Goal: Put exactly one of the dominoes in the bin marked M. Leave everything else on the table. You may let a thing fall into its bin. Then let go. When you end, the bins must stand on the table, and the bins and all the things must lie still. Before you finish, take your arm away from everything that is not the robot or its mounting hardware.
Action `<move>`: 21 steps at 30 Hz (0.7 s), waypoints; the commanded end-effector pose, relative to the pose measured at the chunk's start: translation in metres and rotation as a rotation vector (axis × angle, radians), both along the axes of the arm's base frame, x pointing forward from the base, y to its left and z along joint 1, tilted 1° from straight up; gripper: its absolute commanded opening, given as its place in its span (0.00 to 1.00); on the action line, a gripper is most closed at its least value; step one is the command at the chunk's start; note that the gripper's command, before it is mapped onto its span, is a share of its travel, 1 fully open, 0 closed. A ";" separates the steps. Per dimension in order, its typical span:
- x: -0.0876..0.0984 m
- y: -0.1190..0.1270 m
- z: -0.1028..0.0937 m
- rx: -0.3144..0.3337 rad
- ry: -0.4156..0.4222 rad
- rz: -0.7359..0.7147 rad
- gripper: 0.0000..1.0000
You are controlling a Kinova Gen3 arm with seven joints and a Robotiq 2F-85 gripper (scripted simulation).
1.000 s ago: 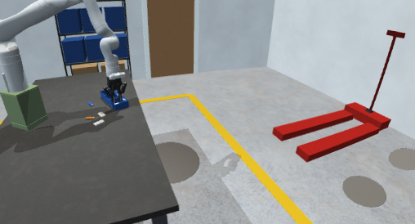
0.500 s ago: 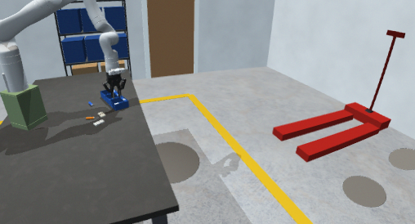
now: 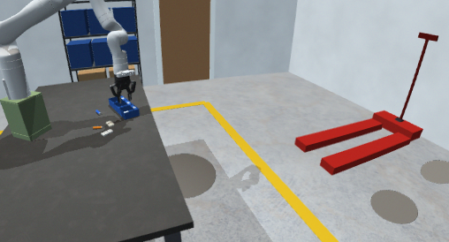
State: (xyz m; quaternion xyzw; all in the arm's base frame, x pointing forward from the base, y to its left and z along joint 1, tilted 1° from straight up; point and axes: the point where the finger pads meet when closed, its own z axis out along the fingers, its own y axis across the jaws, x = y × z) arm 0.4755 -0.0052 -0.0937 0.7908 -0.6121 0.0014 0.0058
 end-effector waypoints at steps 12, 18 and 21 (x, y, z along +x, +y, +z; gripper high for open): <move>0.005 0.004 0.052 0.004 -0.014 0.004 1.00; 0.005 0.005 0.076 0.004 -0.014 0.004 1.00; 0.004 0.005 0.088 0.004 -0.014 0.004 1.00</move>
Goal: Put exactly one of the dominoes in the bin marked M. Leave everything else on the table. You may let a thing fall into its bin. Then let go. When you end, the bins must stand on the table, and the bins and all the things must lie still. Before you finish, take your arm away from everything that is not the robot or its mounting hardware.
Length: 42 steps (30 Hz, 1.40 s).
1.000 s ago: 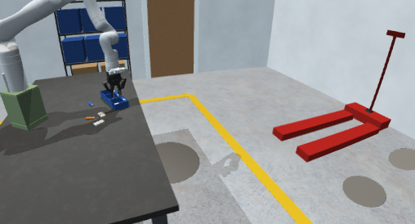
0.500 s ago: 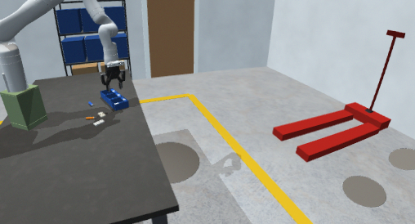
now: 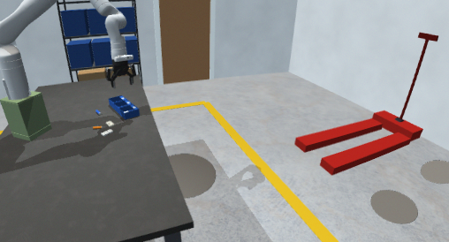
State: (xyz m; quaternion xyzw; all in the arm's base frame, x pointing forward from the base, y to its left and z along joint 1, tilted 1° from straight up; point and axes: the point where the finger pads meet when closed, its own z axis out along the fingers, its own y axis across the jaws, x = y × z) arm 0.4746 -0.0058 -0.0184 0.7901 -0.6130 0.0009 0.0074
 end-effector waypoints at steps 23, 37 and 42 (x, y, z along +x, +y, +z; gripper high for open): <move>0.005 0.006 0.048 0.006 -0.017 0.007 1.00; 0.005 0.005 0.048 0.006 -0.017 0.007 1.00; 0.005 0.005 0.048 0.006 -0.017 0.007 1.00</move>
